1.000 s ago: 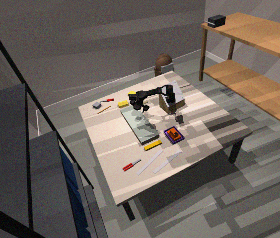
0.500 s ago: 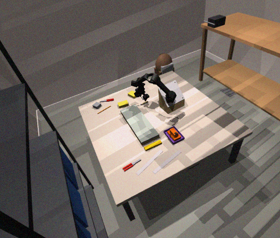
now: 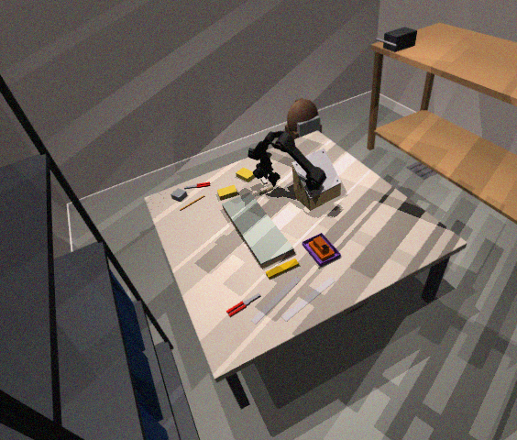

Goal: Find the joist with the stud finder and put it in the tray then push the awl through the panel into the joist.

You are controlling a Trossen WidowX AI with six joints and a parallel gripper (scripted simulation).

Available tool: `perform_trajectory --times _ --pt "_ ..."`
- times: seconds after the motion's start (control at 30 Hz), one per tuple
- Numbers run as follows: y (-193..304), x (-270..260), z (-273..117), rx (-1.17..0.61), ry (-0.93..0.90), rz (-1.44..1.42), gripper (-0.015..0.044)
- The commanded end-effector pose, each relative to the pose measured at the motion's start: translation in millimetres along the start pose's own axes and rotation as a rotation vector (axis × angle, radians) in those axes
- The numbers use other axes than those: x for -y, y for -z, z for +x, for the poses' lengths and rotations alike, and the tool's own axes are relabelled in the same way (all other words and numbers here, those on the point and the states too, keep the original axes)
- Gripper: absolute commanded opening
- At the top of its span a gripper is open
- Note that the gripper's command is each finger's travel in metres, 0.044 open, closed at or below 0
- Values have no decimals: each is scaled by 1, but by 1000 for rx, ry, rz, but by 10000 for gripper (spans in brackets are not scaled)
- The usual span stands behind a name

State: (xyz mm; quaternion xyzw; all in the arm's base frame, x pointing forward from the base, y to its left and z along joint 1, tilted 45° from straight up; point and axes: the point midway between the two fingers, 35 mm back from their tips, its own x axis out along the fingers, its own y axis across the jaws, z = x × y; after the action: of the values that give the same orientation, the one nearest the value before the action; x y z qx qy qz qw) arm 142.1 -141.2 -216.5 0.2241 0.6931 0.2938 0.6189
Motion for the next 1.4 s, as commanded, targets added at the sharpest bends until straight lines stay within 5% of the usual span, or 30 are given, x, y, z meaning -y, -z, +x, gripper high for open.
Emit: perform_trajectory --times 0.0,1.03,1.37 --pt "0 1 5 -5 3 -4 440" --pt "-3 0 49 -4 1 -6 440" --pt "-3 0 49 -4 1 -6 177"
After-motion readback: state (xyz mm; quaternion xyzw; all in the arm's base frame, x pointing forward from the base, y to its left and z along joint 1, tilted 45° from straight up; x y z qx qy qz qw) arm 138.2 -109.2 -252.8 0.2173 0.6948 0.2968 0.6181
